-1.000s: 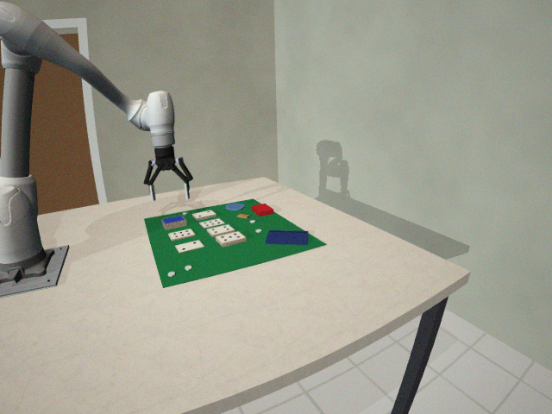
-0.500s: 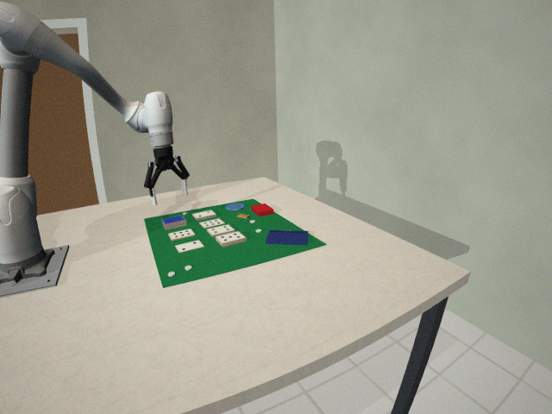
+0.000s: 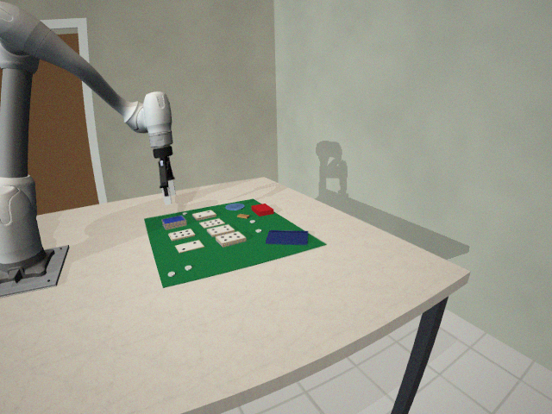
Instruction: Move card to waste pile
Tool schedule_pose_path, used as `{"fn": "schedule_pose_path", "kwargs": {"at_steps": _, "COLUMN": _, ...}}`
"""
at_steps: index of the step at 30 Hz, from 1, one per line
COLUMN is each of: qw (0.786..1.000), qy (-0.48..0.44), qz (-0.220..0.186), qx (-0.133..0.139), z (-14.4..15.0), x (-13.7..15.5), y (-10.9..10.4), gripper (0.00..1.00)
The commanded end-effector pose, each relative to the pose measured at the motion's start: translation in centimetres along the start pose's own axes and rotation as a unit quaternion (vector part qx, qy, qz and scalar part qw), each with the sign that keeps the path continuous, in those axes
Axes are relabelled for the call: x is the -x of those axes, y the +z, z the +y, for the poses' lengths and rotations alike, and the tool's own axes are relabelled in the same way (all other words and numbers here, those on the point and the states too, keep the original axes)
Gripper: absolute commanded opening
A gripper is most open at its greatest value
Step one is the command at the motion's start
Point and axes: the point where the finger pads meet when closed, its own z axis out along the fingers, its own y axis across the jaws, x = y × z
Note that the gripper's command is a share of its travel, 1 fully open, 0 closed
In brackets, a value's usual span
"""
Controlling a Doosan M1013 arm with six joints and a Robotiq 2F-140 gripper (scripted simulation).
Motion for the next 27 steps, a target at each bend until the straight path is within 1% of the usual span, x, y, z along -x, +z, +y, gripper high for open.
{"fn": "schedule_pose_path", "kwargs": {"at_steps": 1, "qw": 0.990, "qy": -0.135, "qz": -0.021, "qx": -0.025, "z": 0.0, "x": 0.0, "y": 0.0, "gripper": 1.00}}
{"fn": "schedule_pose_path", "kwargs": {"at_steps": 3, "qw": 0.986, "qy": -0.161, "qz": -0.025, "qx": -0.030, "z": 0.0, "x": 0.0, "y": 0.0, "gripper": 1.00}}
{"fn": "schedule_pose_path", "kwargs": {"at_steps": 4, "qw": 0.986, "qy": -0.161, "qz": -0.025, "qx": -0.030, "z": 0.0, "x": 0.0, "y": 0.0, "gripper": 0.50}}
{"fn": "schedule_pose_path", "kwargs": {"at_steps": 16, "qw": 0.986, "qy": -0.161, "qz": -0.025, "qx": -0.030, "z": 0.0, "x": 0.0, "y": 0.6, "gripper": 0.50}}
{"fn": "schedule_pose_path", "kwargs": {"at_steps": 27, "qw": 0.986, "qy": -0.161, "qz": -0.025, "qx": -0.030, "z": -0.1, "x": 0.1, "y": 2.7, "gripper": 0.50}}
